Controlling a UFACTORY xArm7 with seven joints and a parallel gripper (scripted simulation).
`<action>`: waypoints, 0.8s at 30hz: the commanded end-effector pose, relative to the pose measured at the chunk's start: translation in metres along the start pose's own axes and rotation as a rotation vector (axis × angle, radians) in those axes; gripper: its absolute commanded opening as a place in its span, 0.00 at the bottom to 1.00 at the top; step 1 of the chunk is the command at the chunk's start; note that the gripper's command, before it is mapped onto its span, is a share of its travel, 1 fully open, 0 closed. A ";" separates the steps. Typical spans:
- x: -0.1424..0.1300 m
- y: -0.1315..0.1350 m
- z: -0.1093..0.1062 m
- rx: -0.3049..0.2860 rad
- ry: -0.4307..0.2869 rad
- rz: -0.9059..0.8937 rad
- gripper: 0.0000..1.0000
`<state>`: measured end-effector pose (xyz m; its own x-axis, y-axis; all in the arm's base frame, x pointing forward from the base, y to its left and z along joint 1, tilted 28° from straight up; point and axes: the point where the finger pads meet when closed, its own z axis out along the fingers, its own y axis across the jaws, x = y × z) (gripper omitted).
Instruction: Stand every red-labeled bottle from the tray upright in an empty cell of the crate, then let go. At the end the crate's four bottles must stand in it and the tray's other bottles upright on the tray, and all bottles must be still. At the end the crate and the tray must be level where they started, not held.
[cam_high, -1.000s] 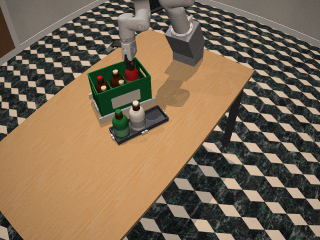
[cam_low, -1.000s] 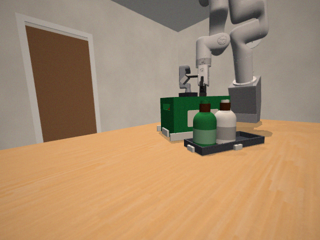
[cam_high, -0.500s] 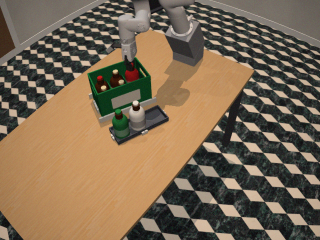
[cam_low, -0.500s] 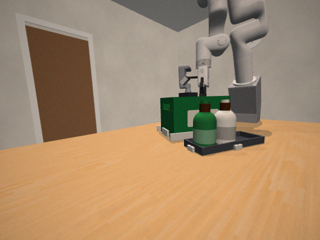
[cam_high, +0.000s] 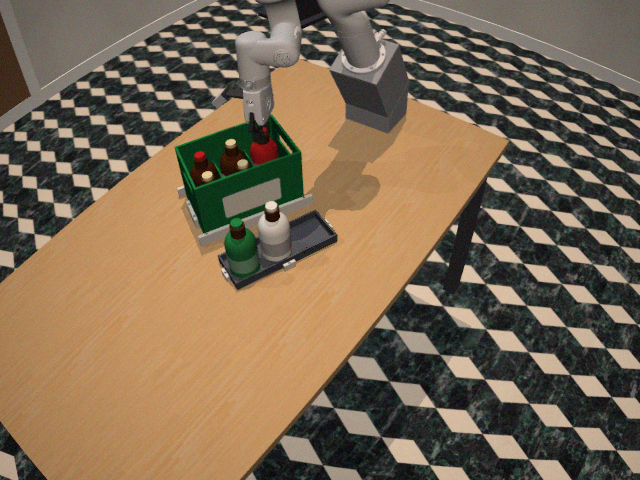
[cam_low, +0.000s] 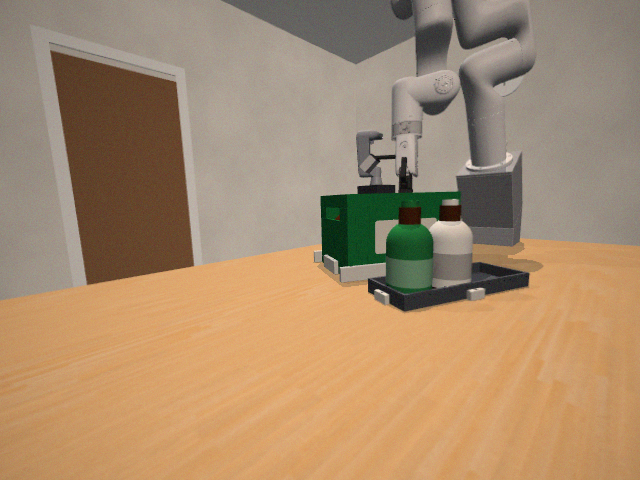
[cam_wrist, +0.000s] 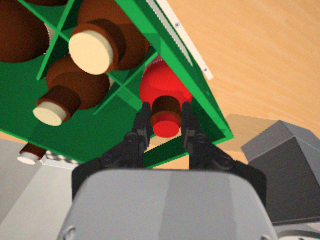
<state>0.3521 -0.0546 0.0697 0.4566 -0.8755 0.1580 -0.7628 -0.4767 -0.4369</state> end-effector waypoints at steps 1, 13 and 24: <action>0.000 0.000 0.002 0.008 0.003 0.000 0.00; 0.000 -0.001 0.006 0.008 0.003 0.000 0.00; 0.000 0.000 0.007 0.008 0.003 0.000 0.00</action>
<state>0.3550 -0.0540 0.0640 0.4561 -0.8756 0.1588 -0.7604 -0.4762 -0.4417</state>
